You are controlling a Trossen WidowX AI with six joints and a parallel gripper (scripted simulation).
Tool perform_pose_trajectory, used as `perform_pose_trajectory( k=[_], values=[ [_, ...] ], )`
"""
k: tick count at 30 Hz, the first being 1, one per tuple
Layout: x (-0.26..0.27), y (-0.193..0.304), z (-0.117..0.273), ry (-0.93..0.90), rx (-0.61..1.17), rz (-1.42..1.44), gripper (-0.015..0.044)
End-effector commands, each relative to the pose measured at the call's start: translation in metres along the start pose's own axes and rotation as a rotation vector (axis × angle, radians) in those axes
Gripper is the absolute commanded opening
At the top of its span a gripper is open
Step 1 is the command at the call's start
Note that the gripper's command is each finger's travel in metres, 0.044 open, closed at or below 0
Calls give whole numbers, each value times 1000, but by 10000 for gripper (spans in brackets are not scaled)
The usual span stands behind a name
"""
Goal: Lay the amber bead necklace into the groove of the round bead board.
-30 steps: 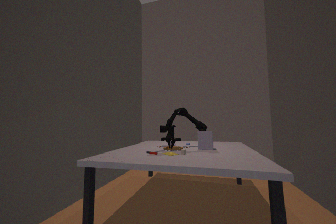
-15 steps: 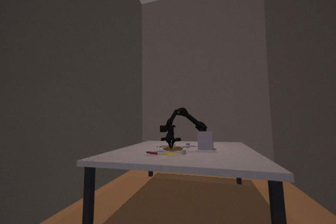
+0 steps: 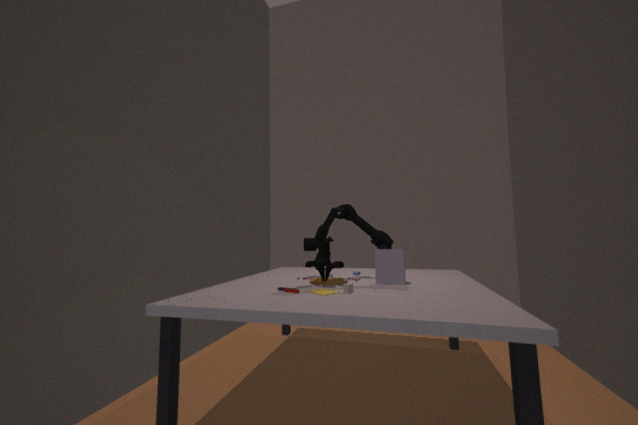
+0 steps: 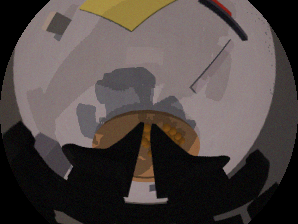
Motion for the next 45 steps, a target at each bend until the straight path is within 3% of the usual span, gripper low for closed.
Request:
perform_pose_trajectory(
  k=[1, 45],
  values=[
    [0, 0, 0, 0, -1, 0, 0],
    [19, 37, -2, 1, 7, 7, 0]
  ],
)
Point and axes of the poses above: the point midway between the two fingers, 35 mm back from their tips, its own z axis back along the fingers, its own x axis across the jaws, y = z × x, the point moved 3 cm from there along z, back along the fingers, and after that the axes turned 13 degrees about -z, right-handed, at the moved point
